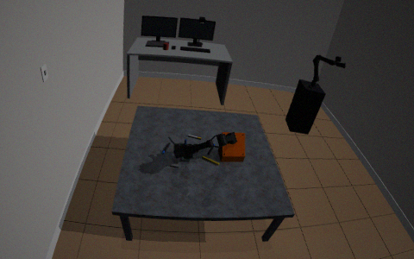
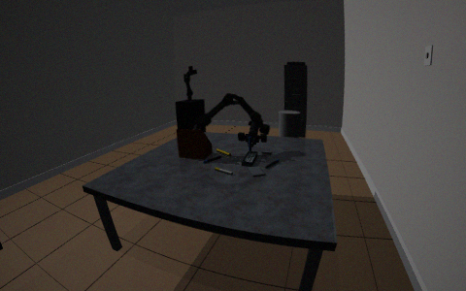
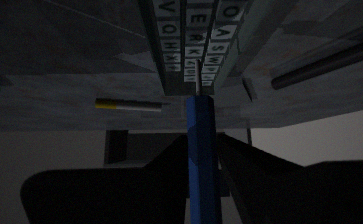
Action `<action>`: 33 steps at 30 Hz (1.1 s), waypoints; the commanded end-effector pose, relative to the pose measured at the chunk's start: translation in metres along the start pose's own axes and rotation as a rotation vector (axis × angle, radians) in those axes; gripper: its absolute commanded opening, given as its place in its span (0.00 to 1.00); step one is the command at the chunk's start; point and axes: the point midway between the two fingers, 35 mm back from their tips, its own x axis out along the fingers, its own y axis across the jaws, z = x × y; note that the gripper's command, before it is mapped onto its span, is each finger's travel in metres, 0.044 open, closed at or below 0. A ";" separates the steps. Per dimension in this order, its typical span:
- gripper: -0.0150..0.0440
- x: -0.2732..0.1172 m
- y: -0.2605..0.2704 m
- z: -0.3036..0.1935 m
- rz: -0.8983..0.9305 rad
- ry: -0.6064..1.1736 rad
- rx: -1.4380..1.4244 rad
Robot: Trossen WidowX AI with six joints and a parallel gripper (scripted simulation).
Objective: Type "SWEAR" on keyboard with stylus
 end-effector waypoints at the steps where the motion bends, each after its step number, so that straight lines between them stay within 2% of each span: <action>1: 0.30 0.003 0.000 0.001 0.003 0.003 0.008; 3: 0.39 0.004 0.000 0.002 0.003 0.002 0.008; 4: 0.39 0.004 0.000 0.002 0.003 0.002 0.008; 33: 0.39 0.006 0.000 0.009 0.003 0.002 0.008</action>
